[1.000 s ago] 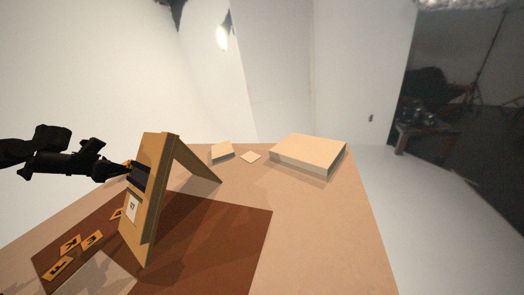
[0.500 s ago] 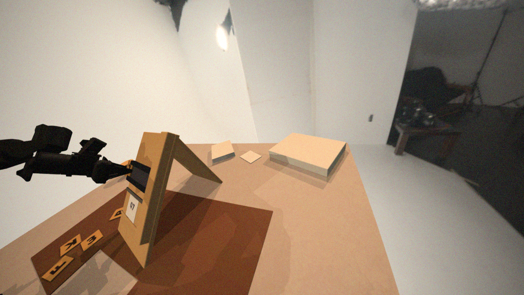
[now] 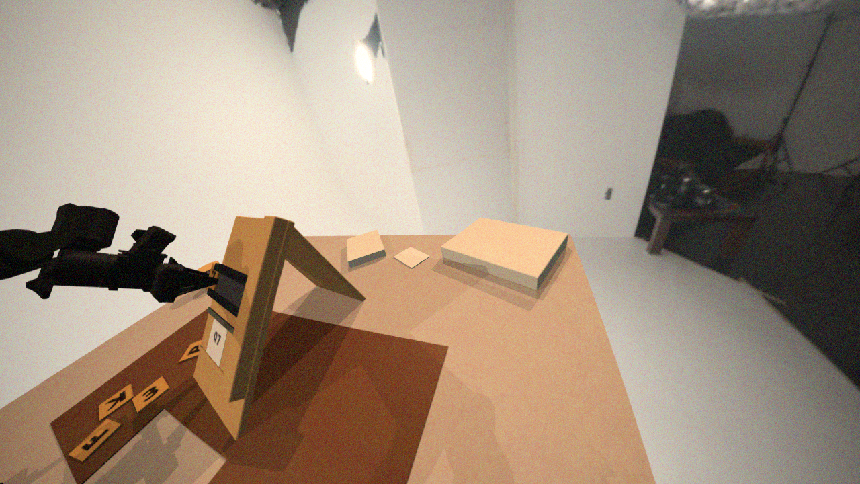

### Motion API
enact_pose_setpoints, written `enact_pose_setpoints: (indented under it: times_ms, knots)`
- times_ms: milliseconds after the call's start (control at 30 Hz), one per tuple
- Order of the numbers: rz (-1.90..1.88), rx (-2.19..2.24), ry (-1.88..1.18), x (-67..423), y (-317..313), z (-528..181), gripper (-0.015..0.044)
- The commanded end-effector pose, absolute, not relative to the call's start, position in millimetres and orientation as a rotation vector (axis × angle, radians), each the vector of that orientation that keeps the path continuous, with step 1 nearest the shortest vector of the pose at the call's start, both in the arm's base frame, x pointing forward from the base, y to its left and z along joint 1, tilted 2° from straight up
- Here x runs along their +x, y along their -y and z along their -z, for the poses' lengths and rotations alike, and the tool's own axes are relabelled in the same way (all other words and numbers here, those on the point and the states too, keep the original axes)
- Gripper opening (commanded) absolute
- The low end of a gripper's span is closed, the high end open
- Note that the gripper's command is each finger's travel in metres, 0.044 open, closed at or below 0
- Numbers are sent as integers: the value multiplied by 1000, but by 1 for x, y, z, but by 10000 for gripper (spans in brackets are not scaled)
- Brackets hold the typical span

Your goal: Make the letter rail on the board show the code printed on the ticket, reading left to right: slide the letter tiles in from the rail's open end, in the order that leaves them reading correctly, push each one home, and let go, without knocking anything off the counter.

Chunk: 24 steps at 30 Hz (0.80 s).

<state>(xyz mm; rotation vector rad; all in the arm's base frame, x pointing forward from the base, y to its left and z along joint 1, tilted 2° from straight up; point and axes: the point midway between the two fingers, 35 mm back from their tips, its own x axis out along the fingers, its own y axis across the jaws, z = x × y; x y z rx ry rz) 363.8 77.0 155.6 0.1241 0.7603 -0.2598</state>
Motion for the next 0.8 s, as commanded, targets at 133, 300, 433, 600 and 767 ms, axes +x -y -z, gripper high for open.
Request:
enact_pose_setpoints:
  times_ms: [133, 300, 433, 600, 767]
  knots:
    - [256, 119, -763, 362, -73, -154, 0]
    - [256, 119, -763, 361, -70, -154, 0]
    - [256, 119, -763, 360, -68, -154, 0]
    - [256, 119, -763, 360, -66, -154, 0]
    - [256, 119, -763, 359, -64, -154, 0]
